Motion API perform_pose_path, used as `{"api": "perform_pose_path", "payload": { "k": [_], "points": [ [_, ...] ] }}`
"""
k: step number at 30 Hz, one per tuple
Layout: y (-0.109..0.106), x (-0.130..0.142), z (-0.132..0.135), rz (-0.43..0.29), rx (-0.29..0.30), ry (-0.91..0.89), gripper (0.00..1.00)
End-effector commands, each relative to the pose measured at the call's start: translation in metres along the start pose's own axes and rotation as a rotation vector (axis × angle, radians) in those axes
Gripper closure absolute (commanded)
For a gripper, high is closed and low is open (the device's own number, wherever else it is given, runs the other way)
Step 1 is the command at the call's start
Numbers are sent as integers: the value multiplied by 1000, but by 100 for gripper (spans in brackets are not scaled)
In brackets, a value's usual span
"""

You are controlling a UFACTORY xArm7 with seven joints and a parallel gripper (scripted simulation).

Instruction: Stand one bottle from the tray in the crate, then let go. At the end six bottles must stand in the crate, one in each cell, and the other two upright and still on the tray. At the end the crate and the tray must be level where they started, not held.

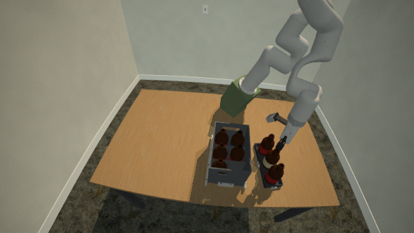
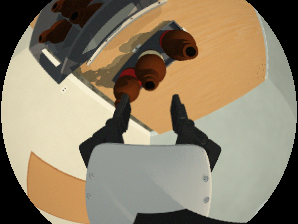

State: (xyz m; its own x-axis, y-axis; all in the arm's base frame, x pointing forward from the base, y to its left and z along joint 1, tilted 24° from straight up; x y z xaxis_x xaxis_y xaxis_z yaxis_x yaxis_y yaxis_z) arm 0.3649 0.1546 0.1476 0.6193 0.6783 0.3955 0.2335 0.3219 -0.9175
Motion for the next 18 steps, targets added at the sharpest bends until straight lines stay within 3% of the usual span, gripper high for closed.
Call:
{"api": "perform_pose_path", "payload": {
  "k": [1, 18],
  "points": [
    [5, 1, -1, -2, -1, 0, 35],
    [21, 1, -1, -2, -1, 0, 35]
  ]
}}
Point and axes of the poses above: the point where the finger pads meet when closed, its own y axis out along the fingers, its own z axis across the jaws, x = y × z, the point moved 2 cm from there along -y, back along the fingers, and after that the axes turned 10 degrees about y, right-handed, at the moved point
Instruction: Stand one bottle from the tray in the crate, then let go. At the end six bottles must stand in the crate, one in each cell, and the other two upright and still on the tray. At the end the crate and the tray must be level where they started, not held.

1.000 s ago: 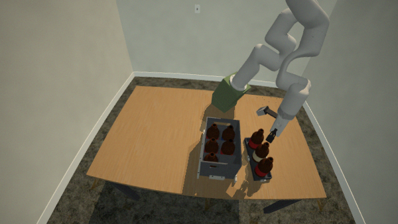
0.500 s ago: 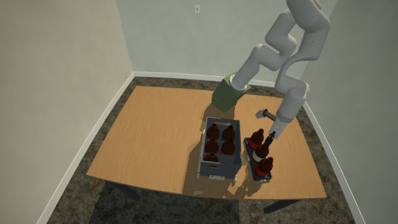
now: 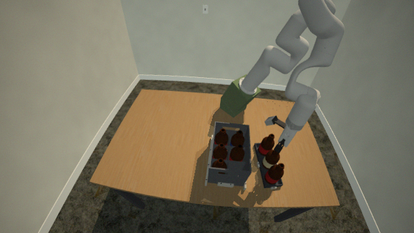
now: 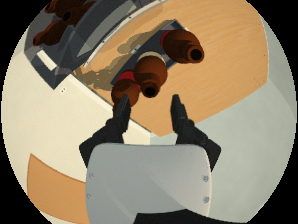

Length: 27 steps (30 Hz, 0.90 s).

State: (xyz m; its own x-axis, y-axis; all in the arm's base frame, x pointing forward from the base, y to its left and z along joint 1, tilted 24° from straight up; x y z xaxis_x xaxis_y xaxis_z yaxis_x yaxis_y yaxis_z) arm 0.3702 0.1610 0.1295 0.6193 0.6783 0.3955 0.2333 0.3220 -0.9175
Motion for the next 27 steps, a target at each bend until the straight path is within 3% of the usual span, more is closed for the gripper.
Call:
{"api": "perform_pose_path", "payload": {
  "k": [1, 27],
  "points": [
    [2, 1, -1, -2, -2, 0, 35],
    [5, 1, -1, -2, -2, 0, 35]
  ]
}}
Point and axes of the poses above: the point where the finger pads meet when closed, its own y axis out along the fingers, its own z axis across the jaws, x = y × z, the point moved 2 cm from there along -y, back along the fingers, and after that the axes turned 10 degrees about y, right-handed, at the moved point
